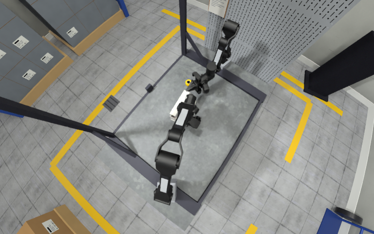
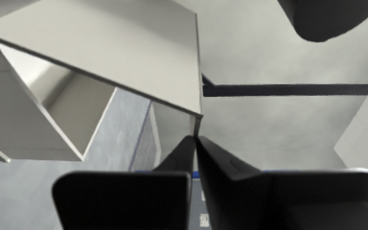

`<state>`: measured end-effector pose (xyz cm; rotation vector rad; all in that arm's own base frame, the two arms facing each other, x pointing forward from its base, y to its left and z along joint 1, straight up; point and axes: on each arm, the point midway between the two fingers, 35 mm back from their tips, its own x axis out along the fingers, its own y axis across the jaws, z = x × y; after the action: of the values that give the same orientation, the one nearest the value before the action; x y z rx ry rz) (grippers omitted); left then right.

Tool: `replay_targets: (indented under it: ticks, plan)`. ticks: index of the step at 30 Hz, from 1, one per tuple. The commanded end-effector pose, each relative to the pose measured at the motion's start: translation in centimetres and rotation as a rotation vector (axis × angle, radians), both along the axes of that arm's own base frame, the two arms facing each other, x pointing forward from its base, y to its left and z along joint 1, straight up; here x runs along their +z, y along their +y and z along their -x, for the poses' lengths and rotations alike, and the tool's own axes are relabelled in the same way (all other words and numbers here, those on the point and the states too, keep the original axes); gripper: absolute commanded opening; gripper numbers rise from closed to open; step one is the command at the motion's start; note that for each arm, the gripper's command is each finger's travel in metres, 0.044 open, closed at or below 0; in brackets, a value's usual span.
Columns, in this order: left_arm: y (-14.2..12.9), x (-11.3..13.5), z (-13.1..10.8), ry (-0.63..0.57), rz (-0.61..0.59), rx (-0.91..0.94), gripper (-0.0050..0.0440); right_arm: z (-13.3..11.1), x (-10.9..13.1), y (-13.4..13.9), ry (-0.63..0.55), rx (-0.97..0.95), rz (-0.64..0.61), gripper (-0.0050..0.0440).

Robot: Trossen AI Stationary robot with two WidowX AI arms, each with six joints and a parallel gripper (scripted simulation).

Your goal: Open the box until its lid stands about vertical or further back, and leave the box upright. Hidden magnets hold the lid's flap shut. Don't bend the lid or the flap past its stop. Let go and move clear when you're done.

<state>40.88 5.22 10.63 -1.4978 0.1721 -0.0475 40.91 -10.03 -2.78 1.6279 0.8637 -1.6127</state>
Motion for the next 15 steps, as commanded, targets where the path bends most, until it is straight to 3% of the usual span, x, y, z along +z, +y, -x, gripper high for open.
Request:
replay_targets:
  ticks: [1, 15]
  plan:
    - [0.01, -0.27, 0.23, 0.001, 0.032, -0.003, 0.001, -0.23, 0.47, 0.1, -0.013, 0.002, 0.0, -0.005]
    - [-0.06, -0.18, 0.34, -0.014, 0.119, -0.011, 0.001, -0.23, 0.47, 0.1, -0.013, 0.002, 0.0, -0.005]
